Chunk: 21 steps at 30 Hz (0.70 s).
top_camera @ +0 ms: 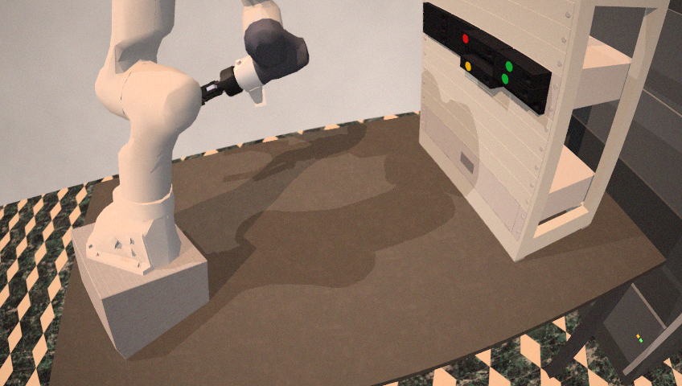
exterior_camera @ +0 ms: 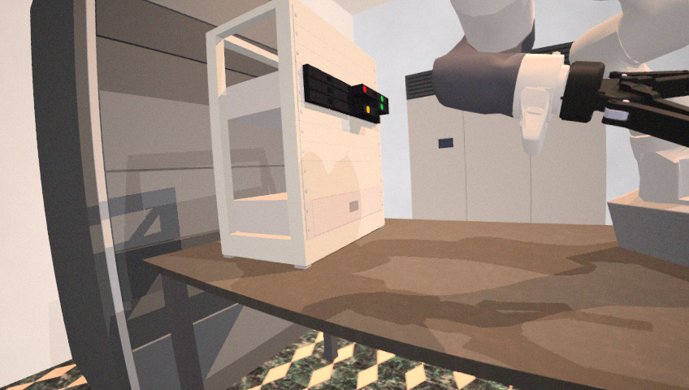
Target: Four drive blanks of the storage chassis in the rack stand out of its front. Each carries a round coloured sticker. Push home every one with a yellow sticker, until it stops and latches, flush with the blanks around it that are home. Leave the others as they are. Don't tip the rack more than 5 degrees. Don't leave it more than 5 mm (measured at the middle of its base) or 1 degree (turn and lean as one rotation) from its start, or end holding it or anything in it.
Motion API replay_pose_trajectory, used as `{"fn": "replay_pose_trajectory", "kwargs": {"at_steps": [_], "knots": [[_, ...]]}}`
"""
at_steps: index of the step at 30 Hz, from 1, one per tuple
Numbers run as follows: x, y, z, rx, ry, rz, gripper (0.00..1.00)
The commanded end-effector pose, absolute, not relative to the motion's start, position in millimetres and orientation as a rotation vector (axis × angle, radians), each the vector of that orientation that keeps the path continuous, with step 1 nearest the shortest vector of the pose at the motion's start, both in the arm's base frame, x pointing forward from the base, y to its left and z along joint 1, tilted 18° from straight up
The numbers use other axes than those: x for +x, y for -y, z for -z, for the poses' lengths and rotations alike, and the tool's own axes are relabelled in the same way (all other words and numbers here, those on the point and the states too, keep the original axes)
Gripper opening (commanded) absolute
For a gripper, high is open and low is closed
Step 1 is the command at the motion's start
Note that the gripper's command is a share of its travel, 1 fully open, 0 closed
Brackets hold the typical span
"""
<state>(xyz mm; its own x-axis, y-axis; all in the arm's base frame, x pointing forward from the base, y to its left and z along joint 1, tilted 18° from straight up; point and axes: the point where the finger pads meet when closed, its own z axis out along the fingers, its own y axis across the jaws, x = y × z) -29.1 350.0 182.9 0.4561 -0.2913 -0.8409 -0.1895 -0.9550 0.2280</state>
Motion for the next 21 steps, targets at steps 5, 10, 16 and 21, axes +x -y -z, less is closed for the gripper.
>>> {"fn": "replay_pose_trajectory", "kwargs": {"at_steps": [5, 10, 16, 21], "knots": [[-10, -372, -194, 2.737, 0.382, 1.665, 1.00], [1, -382, -201, 2.793, 0.403, 1.714, 1.00], [20, -395, -211, 2.882, 0.437, 1.778, 1.00], [41, -406, -222, 2.976, 0.475, 1.832, 1.00]]}}
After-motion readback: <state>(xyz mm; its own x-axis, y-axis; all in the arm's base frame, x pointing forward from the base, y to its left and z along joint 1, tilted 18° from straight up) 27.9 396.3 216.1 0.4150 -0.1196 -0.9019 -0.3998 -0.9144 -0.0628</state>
